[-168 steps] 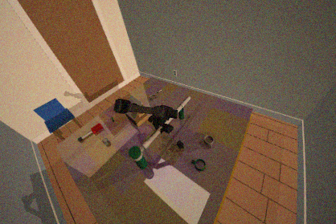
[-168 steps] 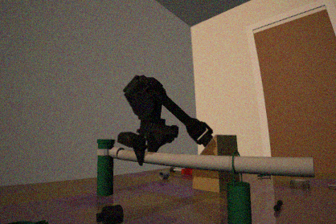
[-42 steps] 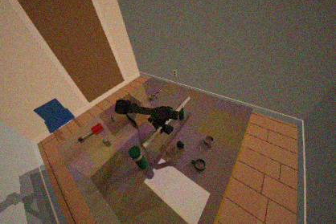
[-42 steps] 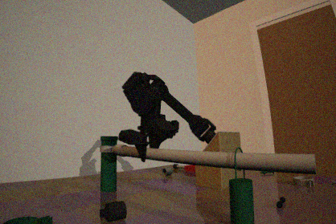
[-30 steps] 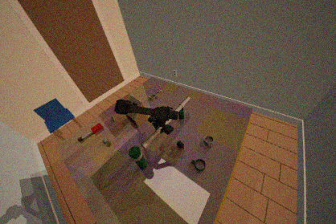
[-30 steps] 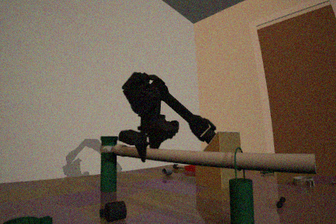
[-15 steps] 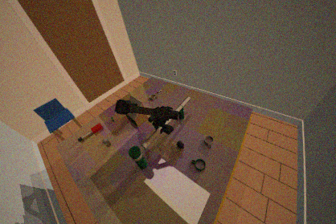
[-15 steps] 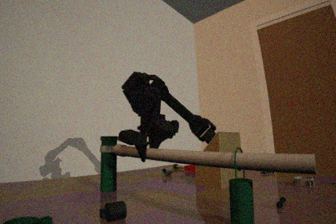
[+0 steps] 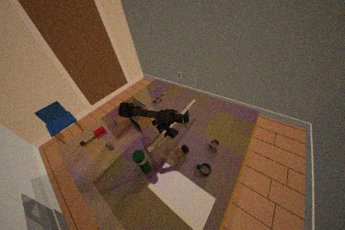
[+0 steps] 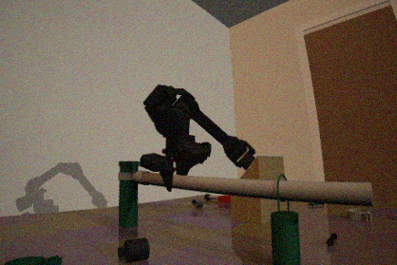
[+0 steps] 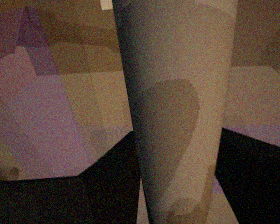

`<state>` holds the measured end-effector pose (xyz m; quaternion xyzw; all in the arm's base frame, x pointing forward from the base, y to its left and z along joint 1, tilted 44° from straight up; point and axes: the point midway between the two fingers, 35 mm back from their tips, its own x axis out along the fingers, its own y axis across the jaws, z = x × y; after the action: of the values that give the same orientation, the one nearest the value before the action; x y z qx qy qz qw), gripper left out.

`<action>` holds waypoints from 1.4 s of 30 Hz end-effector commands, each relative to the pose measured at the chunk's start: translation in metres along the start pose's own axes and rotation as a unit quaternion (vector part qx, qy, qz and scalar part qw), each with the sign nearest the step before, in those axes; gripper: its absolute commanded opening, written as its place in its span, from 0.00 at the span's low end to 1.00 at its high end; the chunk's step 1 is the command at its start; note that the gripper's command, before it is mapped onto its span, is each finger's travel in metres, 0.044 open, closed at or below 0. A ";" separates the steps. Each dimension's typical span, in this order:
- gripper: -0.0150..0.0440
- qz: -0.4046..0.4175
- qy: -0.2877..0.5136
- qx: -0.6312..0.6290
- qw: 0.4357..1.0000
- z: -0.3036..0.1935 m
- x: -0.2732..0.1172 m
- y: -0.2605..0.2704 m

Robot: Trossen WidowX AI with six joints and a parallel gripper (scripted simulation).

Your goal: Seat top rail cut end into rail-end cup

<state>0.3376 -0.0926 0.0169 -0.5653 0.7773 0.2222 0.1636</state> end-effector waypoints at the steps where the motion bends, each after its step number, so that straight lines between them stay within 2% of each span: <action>1: 0.25 -0.007 0.004 0.000 1.000 -0.004 -0.005 -0.002; 42: 0.25 0.003 0.001 -0.001 1.000 -0.010 -0.001 -0.001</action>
<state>0.3369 -0.0963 0.0195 -0.5591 0.7806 0.2267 0.1633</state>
